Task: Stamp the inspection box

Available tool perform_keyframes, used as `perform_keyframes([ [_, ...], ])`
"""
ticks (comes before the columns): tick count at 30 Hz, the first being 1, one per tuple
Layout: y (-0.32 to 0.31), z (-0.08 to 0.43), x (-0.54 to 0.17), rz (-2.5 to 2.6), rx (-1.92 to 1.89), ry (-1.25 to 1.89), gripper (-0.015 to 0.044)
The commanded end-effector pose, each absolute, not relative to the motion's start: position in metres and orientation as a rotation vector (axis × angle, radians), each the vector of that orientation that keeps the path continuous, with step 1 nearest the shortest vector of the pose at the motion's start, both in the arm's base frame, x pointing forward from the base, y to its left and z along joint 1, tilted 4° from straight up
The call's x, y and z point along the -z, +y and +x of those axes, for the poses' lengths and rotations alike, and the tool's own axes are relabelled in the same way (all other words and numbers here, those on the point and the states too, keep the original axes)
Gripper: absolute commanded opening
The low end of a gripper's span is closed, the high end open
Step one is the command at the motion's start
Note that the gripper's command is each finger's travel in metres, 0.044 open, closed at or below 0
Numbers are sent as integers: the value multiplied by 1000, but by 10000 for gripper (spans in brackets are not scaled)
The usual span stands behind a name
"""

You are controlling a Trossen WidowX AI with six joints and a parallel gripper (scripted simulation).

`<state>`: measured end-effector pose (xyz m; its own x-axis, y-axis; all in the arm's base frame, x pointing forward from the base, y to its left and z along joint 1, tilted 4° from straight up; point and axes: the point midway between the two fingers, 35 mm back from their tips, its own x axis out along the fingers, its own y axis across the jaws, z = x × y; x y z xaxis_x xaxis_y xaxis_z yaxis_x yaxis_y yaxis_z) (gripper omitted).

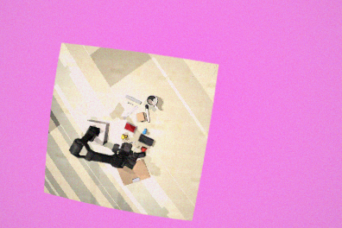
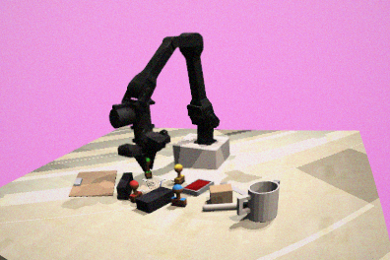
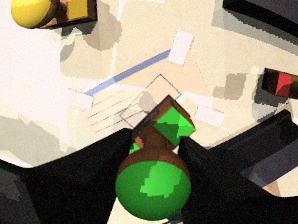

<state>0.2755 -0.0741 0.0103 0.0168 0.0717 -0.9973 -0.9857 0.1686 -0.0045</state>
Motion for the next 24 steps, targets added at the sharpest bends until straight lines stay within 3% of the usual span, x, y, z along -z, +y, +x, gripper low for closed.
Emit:
perform_keyframes([
  [1,-72,273,-5,-1028,-1122,1222,0],
  [24,-71,272,10,-1024,-1125,1220,0],
])
